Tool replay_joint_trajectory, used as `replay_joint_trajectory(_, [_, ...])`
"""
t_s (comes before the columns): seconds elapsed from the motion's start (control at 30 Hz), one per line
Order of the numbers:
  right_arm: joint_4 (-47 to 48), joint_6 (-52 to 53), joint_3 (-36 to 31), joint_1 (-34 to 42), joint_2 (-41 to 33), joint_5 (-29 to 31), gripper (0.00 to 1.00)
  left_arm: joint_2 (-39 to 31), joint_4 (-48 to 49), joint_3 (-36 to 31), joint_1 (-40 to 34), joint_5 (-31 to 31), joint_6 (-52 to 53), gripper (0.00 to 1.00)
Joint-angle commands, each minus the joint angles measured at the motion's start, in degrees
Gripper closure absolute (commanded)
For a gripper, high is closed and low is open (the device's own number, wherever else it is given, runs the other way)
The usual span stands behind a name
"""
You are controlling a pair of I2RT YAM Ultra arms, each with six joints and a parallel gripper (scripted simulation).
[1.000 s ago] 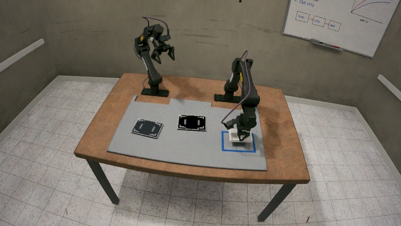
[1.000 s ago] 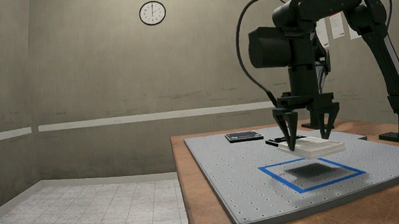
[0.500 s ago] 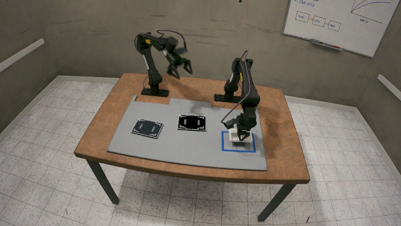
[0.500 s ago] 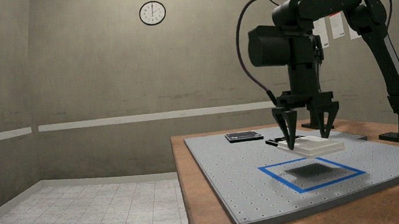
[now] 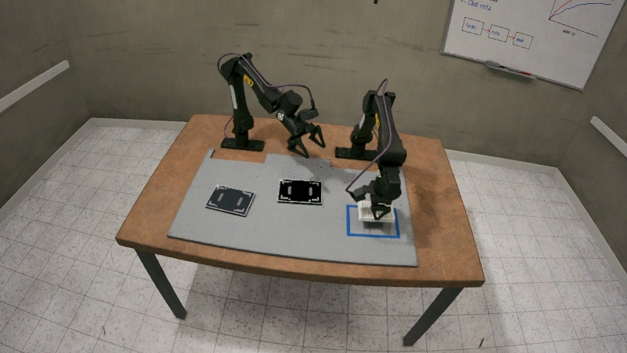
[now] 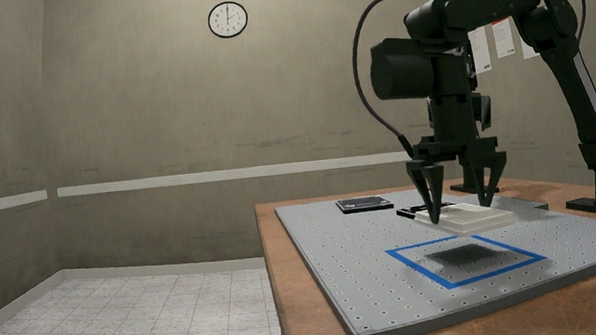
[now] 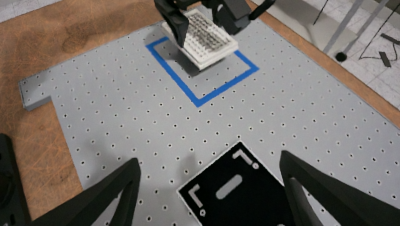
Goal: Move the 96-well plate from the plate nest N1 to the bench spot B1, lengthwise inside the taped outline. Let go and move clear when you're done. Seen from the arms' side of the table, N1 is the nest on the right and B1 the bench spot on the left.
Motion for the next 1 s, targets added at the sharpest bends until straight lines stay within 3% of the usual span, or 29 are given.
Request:
replay_joint_trajectory(0.0, [7.13,0.56,0.56,0.76,-0.06,1.12,0.00,-0.81,-0.86,2.01,-0.14,0.54,0.54,0.22])
replay_joint_trajectory(0.23, [7.96,0.45,0.62,0.80,0.46,1.23,0.00,-0.50,-0.72,3.05,-0.81,1.05,0.24,0.22])
replay_joint_trajectory(0.43, [8.06,0.15,0.63,0.45,0.10,0.77,0.00,0.48,5.88,-2.17,-0.86,1.06,0.18,0.22])
replay_joint_trajectory(0.97, [8.08,0.15,0.64,0.45,0.12,0.77,0.00,0.64,6.04,-4.22,-0.86,1.03,0.17,0.22])
